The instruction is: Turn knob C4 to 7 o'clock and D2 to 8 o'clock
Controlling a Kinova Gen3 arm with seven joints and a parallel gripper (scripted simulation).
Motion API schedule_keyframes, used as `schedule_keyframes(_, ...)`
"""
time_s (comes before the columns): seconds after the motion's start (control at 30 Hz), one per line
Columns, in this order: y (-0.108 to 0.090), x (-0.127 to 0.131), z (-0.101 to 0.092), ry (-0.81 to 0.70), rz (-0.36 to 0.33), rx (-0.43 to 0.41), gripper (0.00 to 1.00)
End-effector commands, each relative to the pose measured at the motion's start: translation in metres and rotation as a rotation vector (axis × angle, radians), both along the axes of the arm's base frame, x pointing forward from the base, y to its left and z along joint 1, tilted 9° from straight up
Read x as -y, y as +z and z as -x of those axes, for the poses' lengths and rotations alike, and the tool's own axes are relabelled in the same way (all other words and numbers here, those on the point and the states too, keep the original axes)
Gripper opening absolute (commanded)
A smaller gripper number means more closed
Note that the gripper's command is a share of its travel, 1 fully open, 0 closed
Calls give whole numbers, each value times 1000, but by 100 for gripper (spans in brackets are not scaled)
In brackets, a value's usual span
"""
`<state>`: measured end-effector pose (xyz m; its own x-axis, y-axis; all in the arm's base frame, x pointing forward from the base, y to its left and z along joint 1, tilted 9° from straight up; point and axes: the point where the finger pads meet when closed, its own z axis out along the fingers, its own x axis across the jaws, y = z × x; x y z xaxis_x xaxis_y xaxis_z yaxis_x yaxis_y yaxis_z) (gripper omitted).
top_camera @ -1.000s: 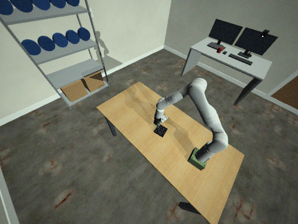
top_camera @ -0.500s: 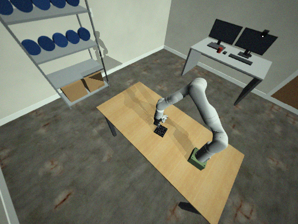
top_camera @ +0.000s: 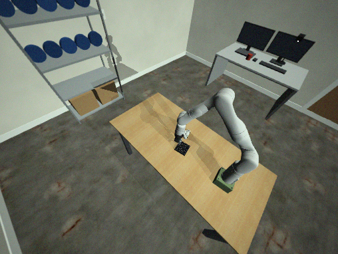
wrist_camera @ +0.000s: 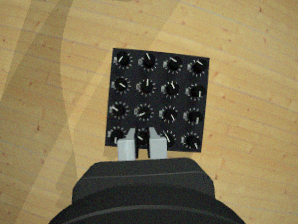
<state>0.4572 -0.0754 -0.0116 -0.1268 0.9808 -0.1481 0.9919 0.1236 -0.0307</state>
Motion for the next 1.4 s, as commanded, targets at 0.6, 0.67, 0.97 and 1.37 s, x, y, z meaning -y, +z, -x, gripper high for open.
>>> schedule_keyframes(0.6, 1, 0, -1, 0, 0, 2, 46)
schedule_keyframes(0.67, 1, 0, -1, 0, 0, 2, 46)
schedule_keyframes(0.97, 9, -1, -1, 0, 0, 2, 46)
schedule_keyframes(1.37, 35, -5, -1, 0, 0, 2, 46)
